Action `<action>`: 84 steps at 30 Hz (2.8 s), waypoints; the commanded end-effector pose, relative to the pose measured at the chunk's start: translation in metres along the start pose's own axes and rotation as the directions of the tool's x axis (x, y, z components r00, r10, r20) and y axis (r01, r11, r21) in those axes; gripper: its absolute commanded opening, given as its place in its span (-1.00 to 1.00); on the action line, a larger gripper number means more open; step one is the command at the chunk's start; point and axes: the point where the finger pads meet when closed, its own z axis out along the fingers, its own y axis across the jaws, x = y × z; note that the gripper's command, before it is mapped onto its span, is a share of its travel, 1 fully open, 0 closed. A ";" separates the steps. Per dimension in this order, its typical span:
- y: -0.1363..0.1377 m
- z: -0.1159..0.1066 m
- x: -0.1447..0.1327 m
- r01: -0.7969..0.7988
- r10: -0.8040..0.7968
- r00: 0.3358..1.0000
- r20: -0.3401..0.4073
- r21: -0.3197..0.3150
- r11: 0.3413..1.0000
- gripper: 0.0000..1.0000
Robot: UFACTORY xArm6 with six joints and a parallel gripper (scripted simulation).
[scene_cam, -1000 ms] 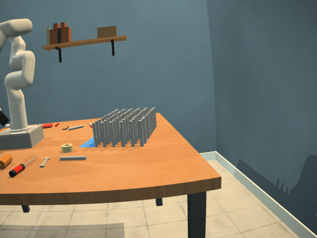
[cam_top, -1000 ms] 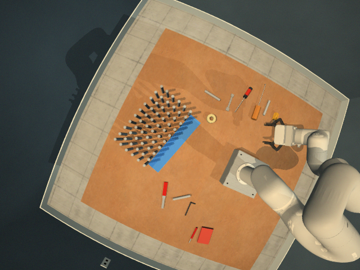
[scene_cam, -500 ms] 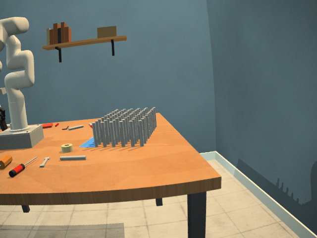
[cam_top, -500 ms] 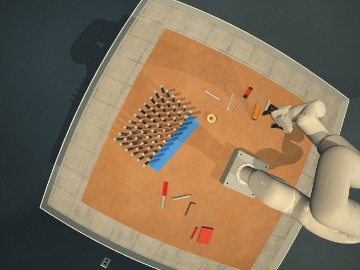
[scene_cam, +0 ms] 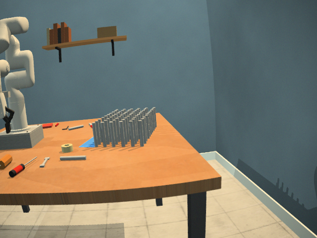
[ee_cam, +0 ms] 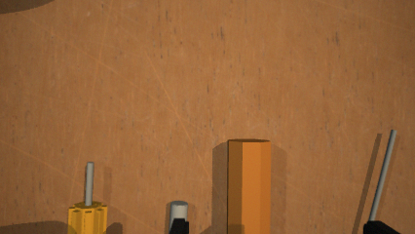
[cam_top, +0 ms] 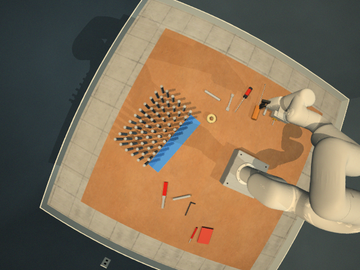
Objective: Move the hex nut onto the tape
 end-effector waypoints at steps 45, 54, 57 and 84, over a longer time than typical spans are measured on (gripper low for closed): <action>0.002 0.062 -0.002 0.009 -0.009 1.000 0.006 0.001 1.000 0.29; 0.002 0.068 -0.002 0.009 -0.009 1.000 0.006 0.001 1.000 0.29; 0.002 0.072 -0.002 0.009 -0.009 1.000 0.006 0.001 1.000 0.29; 0.002 0.111 -0.003 0.009 -0.009 1.000 0.006 0.001 1.000 0.29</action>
